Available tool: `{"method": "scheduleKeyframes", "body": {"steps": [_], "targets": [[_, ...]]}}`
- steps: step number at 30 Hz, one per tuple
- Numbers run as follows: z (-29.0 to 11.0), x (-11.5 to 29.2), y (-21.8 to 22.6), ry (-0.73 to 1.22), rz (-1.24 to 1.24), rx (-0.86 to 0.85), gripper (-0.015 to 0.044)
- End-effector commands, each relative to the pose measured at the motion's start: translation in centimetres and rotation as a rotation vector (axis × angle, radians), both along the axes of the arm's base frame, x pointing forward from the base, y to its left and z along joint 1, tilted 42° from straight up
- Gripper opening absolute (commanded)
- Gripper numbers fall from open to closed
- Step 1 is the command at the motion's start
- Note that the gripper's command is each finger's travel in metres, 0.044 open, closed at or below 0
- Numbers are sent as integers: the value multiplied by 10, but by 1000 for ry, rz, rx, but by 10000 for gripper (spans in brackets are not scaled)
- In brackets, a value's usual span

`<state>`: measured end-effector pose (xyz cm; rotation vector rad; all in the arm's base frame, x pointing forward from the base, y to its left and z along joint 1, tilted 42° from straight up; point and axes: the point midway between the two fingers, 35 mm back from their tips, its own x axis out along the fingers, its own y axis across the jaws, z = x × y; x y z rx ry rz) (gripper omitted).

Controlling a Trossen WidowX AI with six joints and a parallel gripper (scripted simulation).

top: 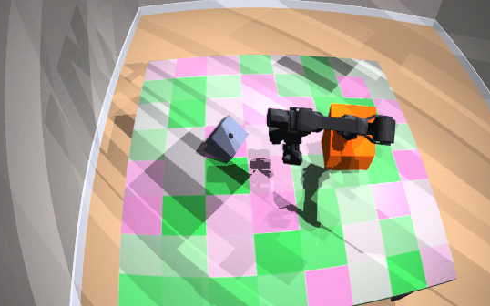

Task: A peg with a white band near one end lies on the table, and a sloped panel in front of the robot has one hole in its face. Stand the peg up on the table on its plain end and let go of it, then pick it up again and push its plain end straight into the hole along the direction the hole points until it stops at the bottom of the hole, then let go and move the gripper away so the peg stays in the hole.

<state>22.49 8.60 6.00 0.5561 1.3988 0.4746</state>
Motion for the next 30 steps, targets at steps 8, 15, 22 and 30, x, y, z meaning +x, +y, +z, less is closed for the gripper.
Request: {"method": "scheduleKeyframes", "body": {"steps": [8,15,22,30], "targets": [[-6,24,-13,-79,-40,-51,0],[-8,40,-22,-130,-66,-80,0],[-9,55,-31,-180,-93,-110,0],[-10,71,-42,-237,-126,-145,0]]}}
